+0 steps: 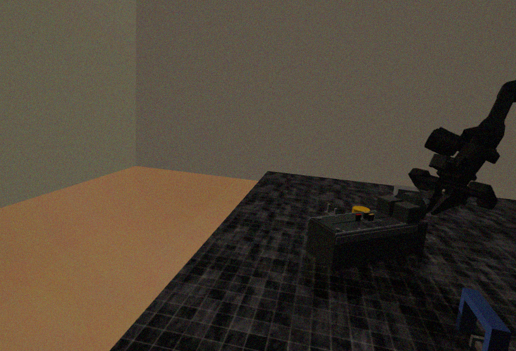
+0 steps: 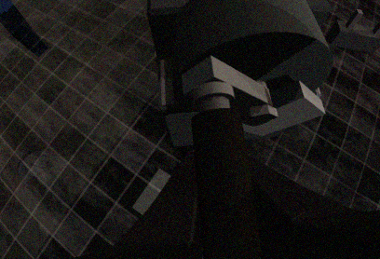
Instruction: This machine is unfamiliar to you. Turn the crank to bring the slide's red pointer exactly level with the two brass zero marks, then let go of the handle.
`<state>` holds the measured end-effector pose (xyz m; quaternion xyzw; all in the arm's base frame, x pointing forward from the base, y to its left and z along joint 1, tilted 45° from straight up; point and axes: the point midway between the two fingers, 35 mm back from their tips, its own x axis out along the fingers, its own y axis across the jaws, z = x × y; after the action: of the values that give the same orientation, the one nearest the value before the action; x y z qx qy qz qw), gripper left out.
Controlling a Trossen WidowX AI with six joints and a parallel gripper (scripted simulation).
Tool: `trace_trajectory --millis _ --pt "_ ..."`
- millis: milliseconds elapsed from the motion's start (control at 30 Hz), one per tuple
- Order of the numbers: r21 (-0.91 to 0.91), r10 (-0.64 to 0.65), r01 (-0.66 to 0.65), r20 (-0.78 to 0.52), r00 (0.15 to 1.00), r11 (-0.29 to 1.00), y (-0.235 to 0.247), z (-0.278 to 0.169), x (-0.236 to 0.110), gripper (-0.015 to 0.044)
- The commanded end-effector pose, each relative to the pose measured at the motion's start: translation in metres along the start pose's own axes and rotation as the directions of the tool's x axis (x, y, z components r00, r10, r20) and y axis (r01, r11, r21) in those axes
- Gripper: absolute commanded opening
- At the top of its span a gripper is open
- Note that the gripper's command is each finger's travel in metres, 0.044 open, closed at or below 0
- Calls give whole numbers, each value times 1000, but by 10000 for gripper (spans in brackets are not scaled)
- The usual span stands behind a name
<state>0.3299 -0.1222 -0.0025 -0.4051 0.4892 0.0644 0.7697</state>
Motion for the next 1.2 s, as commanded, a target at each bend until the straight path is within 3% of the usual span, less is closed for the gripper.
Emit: trace_trajectory --millis 0,1167 --pt "3 -13 13 10 1000 1000 -6 5 -5 0" --pt "3 -14 14 10 1000 1000 -11 5 -6 0"
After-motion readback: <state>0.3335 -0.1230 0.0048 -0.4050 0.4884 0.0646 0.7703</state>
